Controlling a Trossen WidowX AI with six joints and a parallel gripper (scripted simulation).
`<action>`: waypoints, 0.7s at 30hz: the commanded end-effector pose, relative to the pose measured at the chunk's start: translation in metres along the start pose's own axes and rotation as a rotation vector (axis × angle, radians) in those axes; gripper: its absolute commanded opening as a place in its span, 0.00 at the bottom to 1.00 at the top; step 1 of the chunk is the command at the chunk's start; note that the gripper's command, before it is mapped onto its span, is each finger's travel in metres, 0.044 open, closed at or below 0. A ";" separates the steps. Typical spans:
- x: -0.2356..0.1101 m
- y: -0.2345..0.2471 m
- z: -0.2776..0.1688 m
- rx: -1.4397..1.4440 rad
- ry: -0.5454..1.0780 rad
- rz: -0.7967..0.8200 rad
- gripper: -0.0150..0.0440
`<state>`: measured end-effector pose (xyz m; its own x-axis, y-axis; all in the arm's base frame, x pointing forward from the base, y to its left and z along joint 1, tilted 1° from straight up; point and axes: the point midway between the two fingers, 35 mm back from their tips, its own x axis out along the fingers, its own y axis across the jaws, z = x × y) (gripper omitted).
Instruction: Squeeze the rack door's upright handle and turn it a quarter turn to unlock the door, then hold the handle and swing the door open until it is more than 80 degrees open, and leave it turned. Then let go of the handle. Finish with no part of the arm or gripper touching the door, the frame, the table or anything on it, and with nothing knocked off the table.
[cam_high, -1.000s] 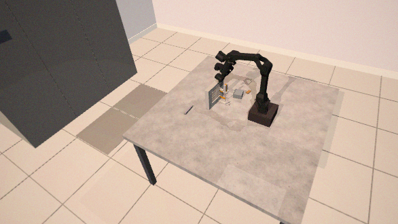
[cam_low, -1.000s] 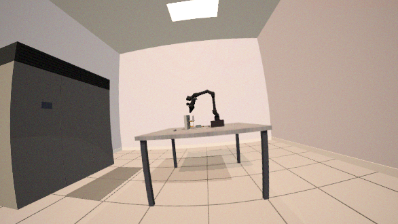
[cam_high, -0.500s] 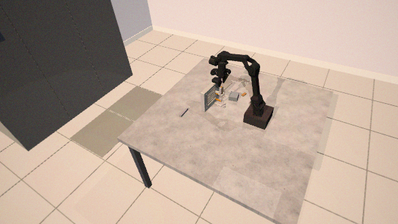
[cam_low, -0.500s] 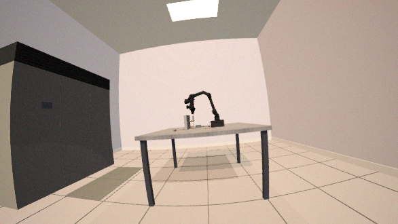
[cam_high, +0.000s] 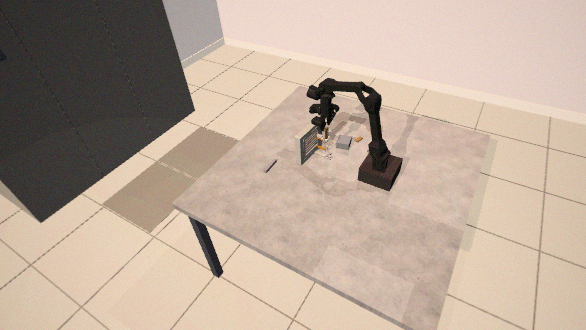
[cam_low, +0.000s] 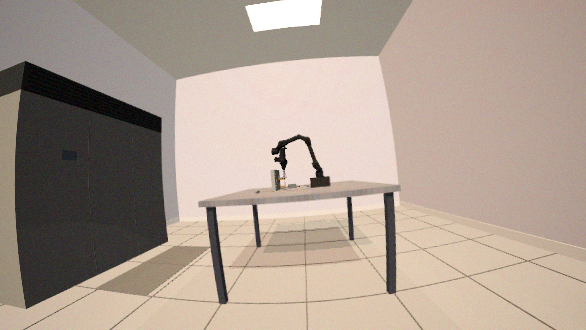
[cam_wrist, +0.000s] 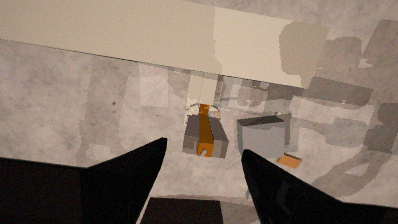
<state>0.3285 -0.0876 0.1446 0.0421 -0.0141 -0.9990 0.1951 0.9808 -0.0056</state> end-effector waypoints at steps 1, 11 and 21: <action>0.007 -0.001 0.000 -0.004 0.000 -0.003 0.74; 0.023 -0.001 0.000 -0.004 0.000 -0.003 0.74; 0.039 -0.001 -0.001 -0.004 0.000 -0.003 0.74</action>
<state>0.3298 -0.0881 0.1103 0.0419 -0.0141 -0.9990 0.1952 0.9808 -0.0056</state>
